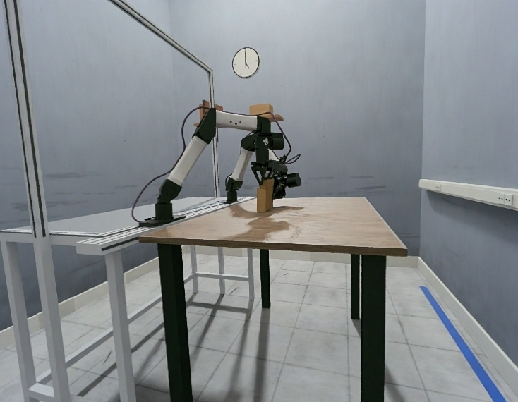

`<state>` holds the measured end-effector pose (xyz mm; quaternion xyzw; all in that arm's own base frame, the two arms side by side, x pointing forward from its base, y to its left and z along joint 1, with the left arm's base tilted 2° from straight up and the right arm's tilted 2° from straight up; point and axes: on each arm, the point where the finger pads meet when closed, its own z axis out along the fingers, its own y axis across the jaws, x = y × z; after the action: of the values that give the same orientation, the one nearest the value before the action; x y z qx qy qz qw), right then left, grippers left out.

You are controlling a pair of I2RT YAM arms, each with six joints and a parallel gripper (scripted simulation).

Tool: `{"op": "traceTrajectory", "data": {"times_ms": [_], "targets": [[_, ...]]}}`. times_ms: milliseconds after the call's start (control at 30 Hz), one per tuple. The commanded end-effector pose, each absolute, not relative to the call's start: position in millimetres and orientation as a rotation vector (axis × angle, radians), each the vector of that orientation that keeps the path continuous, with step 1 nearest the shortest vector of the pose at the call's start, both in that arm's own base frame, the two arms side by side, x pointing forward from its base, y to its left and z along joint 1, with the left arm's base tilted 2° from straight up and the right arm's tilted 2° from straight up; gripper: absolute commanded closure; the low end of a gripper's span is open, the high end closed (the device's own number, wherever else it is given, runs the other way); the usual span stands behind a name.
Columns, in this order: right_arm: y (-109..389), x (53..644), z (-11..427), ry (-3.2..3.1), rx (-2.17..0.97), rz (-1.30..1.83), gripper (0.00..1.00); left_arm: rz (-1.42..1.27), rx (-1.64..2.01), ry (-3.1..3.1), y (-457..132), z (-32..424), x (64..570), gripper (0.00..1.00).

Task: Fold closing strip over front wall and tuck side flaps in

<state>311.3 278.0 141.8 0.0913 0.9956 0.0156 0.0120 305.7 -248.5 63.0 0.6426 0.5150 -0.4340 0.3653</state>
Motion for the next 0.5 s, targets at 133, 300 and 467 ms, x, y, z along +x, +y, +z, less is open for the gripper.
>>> {"op": "traceTrajectory", "data": {"times_ms": [133,300,467], "targets": [[284.9,312.6,139.6,3.11,0.29,0.056,0.46,-1.08,1.67,1.272,-251.7,78.0,304.0,0.55],[284.7,311.7,138.4,3.113,0.291,0.05,0.46,-1.08,1.67,1.272,-251.7,78.0,304.0,0.55],[285.4,311.0,138.1,3.115,0.288,0.048,0.46,-1.08,1.67,1.272,-251.7,78.0,304.0,0.55]]}}
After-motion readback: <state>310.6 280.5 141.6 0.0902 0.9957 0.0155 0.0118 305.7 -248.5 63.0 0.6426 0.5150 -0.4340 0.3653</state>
